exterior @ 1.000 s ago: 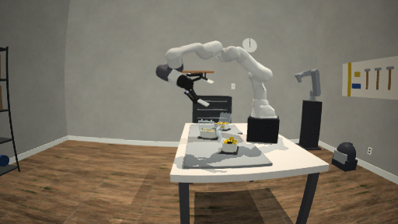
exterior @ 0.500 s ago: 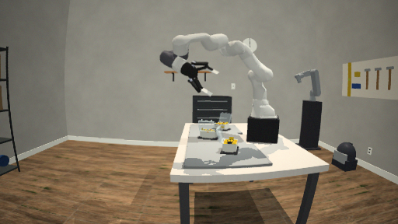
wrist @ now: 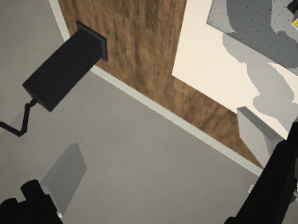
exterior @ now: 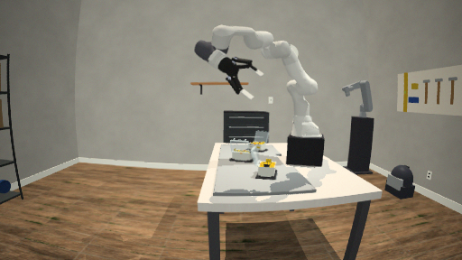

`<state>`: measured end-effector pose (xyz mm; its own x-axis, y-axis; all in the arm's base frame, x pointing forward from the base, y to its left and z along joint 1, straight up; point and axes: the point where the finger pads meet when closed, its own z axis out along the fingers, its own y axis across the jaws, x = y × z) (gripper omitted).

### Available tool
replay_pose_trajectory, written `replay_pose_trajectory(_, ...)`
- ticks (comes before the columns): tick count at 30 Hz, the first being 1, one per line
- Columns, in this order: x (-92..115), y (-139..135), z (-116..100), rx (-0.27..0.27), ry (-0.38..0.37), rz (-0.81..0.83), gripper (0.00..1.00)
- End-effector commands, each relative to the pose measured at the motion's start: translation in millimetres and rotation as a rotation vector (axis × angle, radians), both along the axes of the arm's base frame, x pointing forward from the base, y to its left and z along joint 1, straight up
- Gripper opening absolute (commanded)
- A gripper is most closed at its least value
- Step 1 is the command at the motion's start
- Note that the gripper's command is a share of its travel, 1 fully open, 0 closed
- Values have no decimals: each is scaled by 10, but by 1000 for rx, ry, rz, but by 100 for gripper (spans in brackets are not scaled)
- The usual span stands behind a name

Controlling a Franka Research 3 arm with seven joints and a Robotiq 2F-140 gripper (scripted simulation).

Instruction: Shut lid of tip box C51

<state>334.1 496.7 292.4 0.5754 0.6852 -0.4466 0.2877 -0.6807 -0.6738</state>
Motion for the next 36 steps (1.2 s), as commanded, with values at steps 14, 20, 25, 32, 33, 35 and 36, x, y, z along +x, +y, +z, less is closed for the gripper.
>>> replay_pose_trajectory(14, -469, 229, 431, -173, -130, -88, 100)
replay_pose_trajectory(20, -718, 308, 578, -225, -198, -113, 100)
replay_pose_trajectory(25, -894, 356, 658, -261, -250, -133, 100)
replay_pose_trajectory(32, -1175, 416, 743, -322, -346, -174, 100)
replay_pose_trajectory(33, -1223, 426, 755, -322, -346, -174, 100)
replay_pose_trajectory(35, -1318, 444, 777, -322, -346, -174, 100)
replay_pose_trajectory(36, -1368, 451, 781, -336, -373, -187, 100)
